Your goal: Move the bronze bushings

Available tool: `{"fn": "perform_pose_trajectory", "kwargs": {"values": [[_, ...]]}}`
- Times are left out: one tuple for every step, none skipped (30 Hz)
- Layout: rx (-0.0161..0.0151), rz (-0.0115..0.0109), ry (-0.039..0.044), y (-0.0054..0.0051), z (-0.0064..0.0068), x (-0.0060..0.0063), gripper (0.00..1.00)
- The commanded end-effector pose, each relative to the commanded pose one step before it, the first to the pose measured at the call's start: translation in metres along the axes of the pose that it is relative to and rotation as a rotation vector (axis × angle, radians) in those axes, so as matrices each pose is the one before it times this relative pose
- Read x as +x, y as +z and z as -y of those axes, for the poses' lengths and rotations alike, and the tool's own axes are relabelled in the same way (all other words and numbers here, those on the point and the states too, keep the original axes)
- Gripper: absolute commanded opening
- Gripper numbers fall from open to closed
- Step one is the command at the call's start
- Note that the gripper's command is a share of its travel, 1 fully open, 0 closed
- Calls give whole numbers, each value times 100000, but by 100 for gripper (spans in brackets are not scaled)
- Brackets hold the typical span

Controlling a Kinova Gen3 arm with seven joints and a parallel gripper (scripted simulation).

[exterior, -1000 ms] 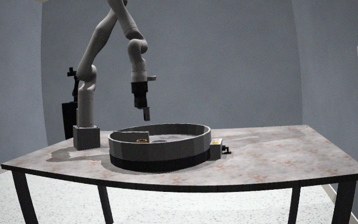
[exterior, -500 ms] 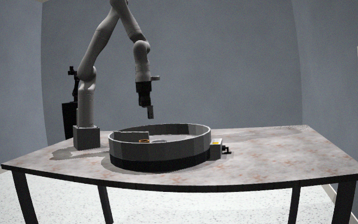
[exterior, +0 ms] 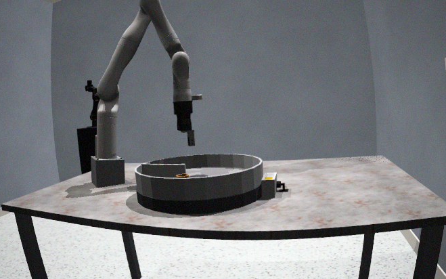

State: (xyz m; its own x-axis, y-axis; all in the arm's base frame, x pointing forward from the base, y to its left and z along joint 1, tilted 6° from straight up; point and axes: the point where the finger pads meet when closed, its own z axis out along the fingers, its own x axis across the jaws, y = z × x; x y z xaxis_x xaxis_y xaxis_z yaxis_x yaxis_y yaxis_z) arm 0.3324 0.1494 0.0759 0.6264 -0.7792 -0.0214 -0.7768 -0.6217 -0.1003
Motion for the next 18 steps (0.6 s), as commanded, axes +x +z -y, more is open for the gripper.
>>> {"fn": "perform_pose_trajectory", "kwargs": {"values": [[172, 62, -2340, -10, 748, -1517, 36], [7, -1, 159, -3, 153, -290, 36], [-1, 3, 163, 0, 173, -271, 36], [-6, 4, 163, 2, 182, -258, 36], [-5, 4, 157, 2, 173, -251, 36], [0, 0, 0, 0, 0, 0, 36], [0, 0, 0, 0, 0, 0, 36], [-4, 3, 150, 1, 164, -245, 36], [-3, 2, 144, 1, 156, -237, 36], [-3, 1, 138, 0, 147, -230, 36], [-2, 1, 132, 0, 139, -222, 36], [-1, 0, 125, 0, 131, -213, 36], [-1, 0, 119, 0, 123, -205, 36], [0, 0, 113, -1, 116, -196, 36], [0, -1, 106, -1, 108, -186, 36], [1, -1, 100, -1, 101, -177, 36], [1, -1, 94, -1, 94, -168, 36], [1, -1, 88, -1, 87, -158, 36]]}}
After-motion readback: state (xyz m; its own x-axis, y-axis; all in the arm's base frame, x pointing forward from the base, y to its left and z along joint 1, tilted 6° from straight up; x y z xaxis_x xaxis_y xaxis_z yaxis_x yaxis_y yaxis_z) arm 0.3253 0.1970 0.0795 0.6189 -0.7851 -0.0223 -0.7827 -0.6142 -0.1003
